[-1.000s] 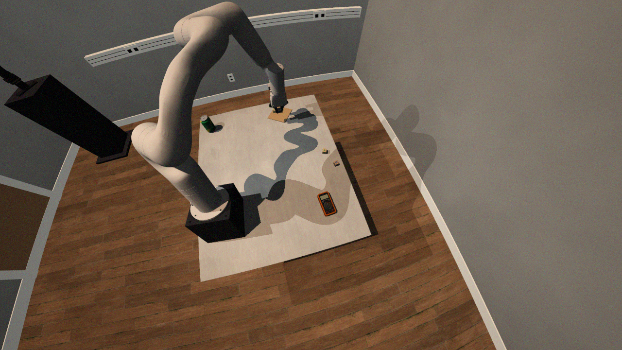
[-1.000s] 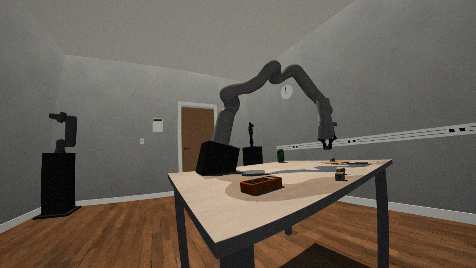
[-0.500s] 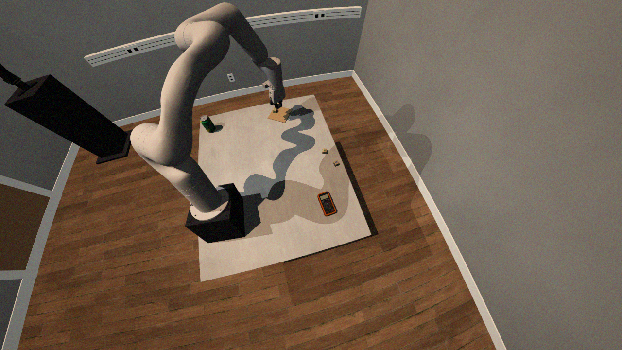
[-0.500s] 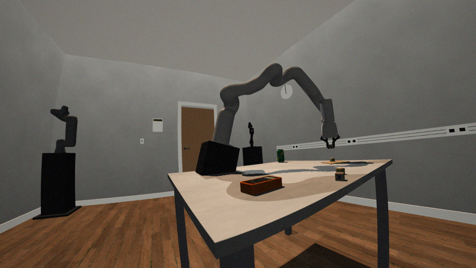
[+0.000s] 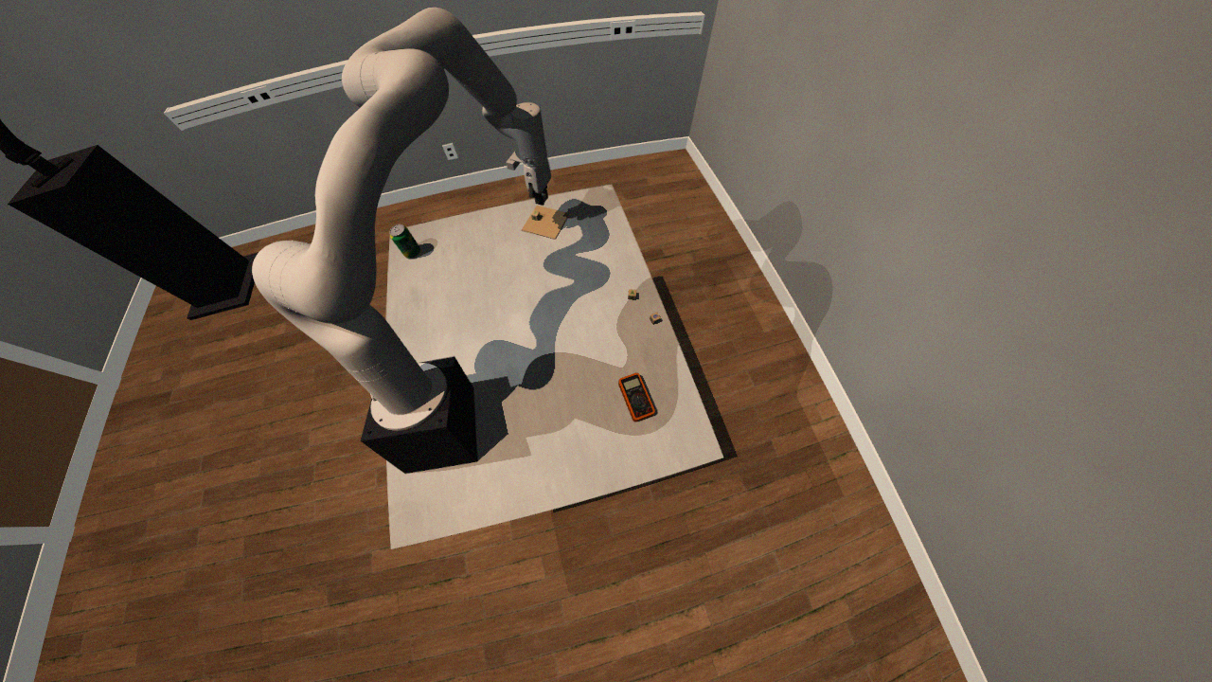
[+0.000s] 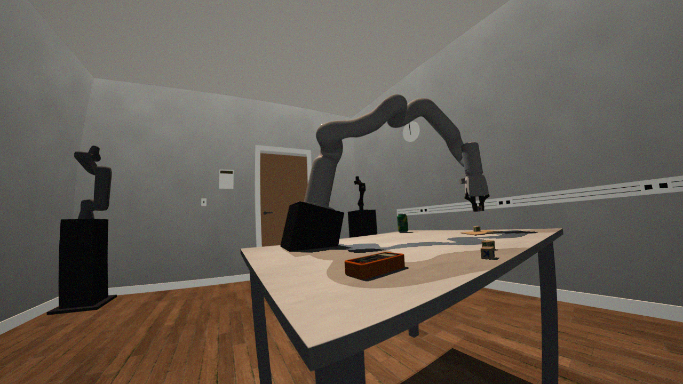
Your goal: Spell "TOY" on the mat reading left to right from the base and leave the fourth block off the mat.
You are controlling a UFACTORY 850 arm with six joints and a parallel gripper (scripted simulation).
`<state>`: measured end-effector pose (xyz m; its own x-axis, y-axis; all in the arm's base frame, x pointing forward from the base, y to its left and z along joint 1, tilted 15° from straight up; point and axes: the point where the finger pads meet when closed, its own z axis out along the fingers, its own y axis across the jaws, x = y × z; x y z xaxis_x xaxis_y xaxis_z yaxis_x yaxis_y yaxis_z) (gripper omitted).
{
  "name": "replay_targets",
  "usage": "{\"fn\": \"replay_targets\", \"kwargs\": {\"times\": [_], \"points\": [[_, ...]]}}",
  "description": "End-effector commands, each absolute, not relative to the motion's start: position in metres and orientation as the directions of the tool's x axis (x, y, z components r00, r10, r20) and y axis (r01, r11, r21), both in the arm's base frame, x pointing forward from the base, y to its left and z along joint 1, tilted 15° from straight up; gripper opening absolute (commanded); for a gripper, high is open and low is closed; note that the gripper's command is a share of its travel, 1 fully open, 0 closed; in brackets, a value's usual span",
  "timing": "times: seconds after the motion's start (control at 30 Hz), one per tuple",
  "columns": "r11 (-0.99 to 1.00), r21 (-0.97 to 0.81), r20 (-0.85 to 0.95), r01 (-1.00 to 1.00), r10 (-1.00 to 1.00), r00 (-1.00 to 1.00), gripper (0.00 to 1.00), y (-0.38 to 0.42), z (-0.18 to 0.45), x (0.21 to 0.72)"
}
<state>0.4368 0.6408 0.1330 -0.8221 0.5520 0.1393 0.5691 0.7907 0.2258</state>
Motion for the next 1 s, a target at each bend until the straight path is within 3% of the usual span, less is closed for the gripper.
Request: {"fn": "replay_targets", "kwargs": {"times": [0.0,0.57,0.97], "points": [[0.8,0.229,0.133,0.554,0.538,-0.832,0.23,0.643,0.135,0.438],[0.8,0.229,0.134,0.554,0.538,-0.832,0.23,0.644,0.131,0.438],[0.8,0.229,0.134,0.554,0.538,-0.832,0.23,0.657,0.087,0.439]]}}
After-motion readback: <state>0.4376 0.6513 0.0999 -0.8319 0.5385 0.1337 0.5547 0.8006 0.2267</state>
